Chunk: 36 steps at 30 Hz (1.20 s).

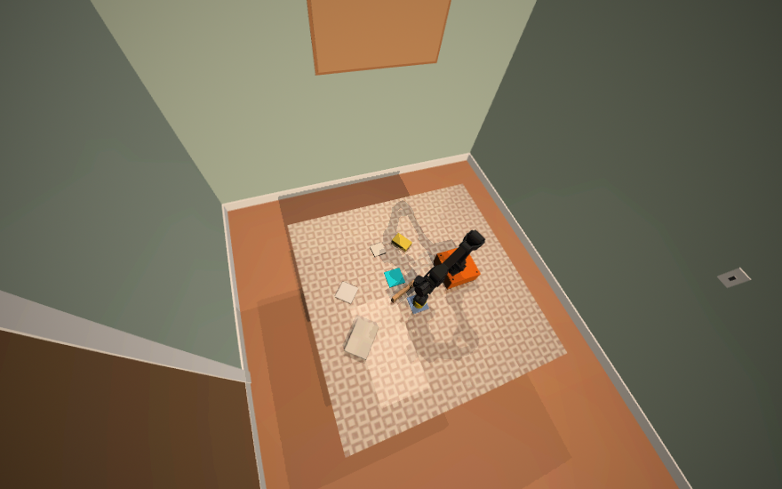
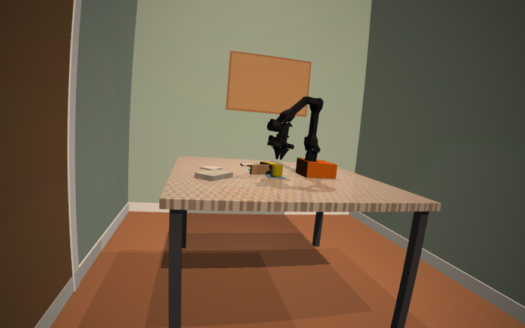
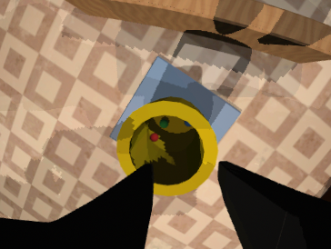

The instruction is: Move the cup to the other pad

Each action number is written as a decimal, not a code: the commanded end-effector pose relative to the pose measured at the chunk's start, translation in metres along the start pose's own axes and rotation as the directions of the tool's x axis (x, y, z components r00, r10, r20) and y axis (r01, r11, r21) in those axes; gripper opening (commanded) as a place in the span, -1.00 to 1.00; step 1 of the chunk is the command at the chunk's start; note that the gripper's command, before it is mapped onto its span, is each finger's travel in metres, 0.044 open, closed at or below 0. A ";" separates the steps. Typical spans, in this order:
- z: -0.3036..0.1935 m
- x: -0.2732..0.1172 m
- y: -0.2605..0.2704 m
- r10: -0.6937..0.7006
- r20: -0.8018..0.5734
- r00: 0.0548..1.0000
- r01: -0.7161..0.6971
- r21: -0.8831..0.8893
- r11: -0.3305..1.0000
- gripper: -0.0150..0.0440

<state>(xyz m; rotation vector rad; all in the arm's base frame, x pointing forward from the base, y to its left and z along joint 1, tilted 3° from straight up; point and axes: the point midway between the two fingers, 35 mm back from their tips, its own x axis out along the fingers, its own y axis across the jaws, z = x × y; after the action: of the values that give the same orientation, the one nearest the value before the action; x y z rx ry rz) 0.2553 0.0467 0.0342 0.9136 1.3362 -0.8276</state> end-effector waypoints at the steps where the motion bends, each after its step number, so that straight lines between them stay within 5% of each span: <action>1: -0.006 0.005 -0.012 -0.097 -0.032 0.995 0.099 0.085 0.991 0.07; 36: -0.005 0.049 -0.017 -0.097 -0.032 0.995 0.100 0.085 0.991 0.07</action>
<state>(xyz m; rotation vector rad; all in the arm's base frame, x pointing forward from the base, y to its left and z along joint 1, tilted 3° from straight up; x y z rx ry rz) 0.2442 0.0454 -0.0083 0.9331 1.3807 -0.9517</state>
